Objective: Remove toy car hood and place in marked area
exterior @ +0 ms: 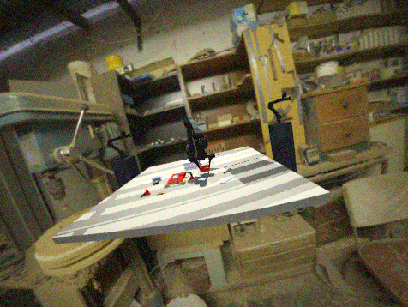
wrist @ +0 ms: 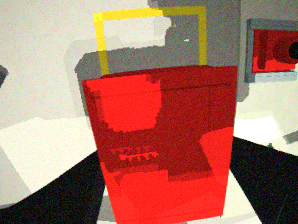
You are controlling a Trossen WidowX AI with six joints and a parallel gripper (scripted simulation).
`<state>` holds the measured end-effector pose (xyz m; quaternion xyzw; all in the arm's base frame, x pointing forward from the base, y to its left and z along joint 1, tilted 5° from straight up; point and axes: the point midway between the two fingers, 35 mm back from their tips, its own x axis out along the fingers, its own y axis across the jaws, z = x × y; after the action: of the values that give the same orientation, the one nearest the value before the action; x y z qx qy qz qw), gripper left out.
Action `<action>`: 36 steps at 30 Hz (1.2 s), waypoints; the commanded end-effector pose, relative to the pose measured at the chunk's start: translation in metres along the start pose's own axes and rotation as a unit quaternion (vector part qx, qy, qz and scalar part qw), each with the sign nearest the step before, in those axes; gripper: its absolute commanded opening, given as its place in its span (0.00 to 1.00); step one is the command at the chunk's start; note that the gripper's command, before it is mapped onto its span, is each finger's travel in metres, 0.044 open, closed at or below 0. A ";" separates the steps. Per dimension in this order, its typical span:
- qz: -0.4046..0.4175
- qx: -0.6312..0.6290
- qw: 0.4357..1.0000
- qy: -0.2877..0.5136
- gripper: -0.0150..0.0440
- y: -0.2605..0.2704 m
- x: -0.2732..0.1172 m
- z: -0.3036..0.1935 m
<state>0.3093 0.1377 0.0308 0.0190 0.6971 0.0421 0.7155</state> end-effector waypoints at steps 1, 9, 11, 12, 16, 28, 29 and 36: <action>0.000 0.002 1.000 0.004 0.25 -0.001 0.005 -0.003; 0.000 0.002 1.000 0.004 0.25 -0.001 0.011 -0.004; 0.000 0.002 1.000 0.004 0.25 -0.001 0.013 -0.004; 0.000 0.002 1.000 0.004 0.25 -0.001 0.014 -0.004; 0.000 0.002 1.000 0.004 0.25 -0.001 0.017 -0.004; 0.000 0.002 1.000 0.004 0.25 -0.001 0.021 -0.005; 0.000 0.002 1.000 0.004 0.25 -0.001 0.021 -0.005; 0.000 0.002 1.000 0.004 0.25 -0.001 0.025 -0.005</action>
<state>0.3069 0.1387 0.0090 0.0186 0.6985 0.0416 0.7141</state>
